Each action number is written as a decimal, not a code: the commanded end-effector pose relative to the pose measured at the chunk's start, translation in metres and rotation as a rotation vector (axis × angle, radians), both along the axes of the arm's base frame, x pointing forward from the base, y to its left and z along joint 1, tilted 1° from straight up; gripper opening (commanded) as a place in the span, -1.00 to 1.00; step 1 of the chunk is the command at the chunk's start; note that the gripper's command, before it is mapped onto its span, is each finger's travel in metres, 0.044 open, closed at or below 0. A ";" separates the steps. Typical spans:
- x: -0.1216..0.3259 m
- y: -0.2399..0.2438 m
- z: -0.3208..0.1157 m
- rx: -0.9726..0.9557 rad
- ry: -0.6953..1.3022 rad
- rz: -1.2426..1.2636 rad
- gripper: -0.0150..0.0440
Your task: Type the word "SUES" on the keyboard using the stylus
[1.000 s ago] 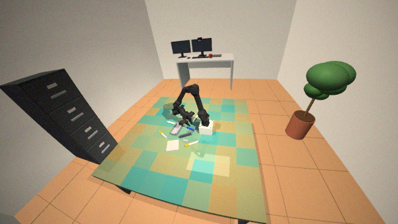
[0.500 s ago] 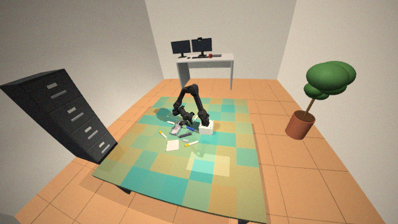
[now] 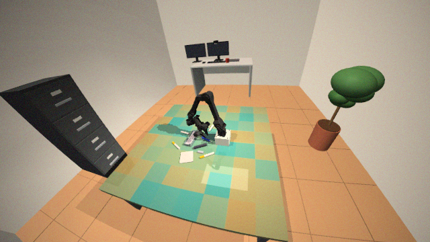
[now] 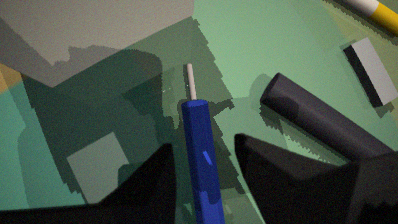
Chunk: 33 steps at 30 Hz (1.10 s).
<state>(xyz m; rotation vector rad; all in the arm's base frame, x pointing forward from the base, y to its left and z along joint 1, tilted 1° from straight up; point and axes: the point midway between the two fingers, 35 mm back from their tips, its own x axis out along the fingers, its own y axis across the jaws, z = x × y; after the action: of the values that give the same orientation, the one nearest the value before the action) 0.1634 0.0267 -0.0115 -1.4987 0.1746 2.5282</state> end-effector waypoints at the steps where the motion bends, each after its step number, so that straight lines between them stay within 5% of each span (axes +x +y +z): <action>1: -0.003 0.001 -0.004 0.004 0.015 0.000 0.02; 33: -0.003 0.001 -0.023 0.004 0.015 0.000 0.02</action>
<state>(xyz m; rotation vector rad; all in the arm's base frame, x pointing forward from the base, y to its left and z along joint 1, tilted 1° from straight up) 0.1640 0.0273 -0.0305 -1.4988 0.1719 2.5296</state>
